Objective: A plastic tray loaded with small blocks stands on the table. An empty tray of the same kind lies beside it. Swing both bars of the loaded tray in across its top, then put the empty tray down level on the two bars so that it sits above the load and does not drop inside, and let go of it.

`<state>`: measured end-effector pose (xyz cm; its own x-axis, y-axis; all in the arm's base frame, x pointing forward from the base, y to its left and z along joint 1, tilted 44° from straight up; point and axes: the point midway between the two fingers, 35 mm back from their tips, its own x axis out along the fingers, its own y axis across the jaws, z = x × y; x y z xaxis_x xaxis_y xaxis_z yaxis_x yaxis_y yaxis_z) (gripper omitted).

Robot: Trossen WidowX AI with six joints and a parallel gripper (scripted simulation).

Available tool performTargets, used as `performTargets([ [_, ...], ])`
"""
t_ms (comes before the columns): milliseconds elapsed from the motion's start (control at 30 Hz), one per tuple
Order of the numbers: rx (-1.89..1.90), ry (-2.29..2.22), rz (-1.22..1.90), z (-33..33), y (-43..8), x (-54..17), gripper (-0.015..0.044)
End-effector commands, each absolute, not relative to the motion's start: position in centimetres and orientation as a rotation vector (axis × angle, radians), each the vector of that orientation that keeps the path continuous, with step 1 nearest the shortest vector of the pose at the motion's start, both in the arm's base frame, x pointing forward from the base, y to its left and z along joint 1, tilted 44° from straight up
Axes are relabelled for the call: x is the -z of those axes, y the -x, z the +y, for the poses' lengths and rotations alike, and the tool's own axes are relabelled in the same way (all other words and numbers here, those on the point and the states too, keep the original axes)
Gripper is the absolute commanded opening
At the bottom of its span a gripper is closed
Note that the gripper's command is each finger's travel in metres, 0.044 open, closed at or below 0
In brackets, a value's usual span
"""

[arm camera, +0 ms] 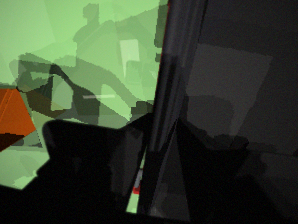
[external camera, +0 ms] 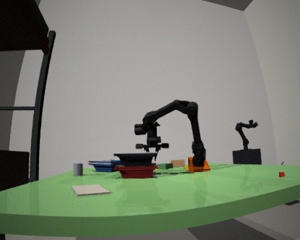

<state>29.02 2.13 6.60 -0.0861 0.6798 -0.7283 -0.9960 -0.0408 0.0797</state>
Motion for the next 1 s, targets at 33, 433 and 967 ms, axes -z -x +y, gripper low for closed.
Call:
performTargets([
  [33, -1.554, 0.598, 0.697, 2.3, -28.7, -6.5, 0.0191],
  [433, -1.554, 0.598, 0.697, 2.3, -28.7, -6.5, 0.0367],
  [967, -1.527, 0.597, 0.702, 1.2, -29.3, -7.7, 0.044],
])
